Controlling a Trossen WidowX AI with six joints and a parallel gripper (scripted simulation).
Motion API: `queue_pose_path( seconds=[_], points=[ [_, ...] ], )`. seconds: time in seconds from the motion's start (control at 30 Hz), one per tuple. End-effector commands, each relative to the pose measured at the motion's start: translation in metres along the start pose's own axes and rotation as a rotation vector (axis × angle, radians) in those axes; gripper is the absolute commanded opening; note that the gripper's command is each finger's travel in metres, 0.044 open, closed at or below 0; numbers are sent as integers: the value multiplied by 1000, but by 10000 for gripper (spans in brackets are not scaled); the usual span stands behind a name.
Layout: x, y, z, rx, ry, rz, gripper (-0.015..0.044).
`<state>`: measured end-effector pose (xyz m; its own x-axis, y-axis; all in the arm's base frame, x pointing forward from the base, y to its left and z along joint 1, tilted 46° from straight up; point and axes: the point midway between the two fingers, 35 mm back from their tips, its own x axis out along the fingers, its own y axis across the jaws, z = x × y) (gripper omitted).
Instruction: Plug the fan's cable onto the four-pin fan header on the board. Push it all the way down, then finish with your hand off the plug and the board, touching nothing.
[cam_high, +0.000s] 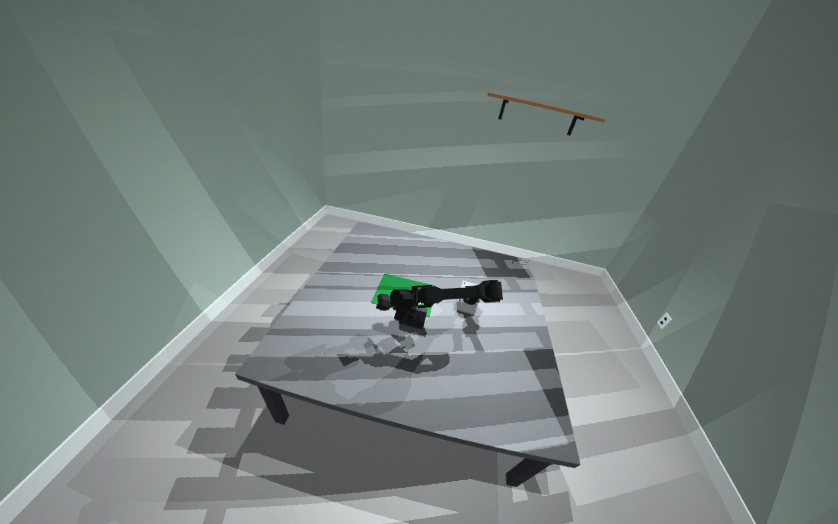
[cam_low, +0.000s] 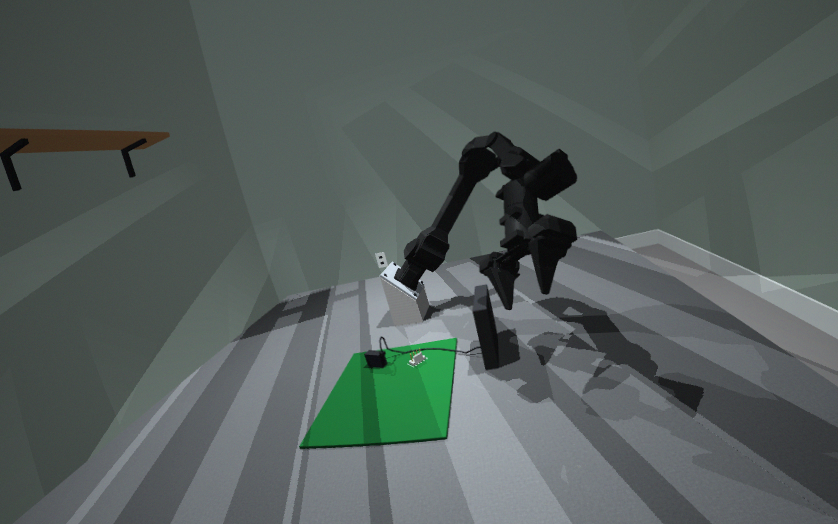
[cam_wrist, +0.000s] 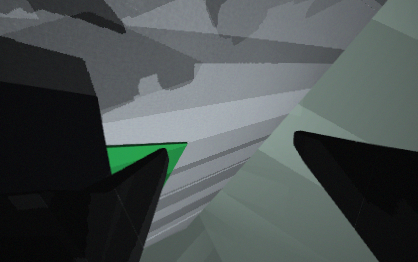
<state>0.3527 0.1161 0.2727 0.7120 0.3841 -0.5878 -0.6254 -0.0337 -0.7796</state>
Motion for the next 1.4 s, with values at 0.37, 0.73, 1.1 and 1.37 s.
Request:
queue_pose_path(
  seconds=[0.37,0.73,1.1,1.37],
  points=[
    [42,112,-133,294,121,407,440],
    [11,259,-190,787,-26,807,440],
    [29,272,-179,797,-31,811,440],
    [43,281,-169,797,-33,810,440]
  ],
)
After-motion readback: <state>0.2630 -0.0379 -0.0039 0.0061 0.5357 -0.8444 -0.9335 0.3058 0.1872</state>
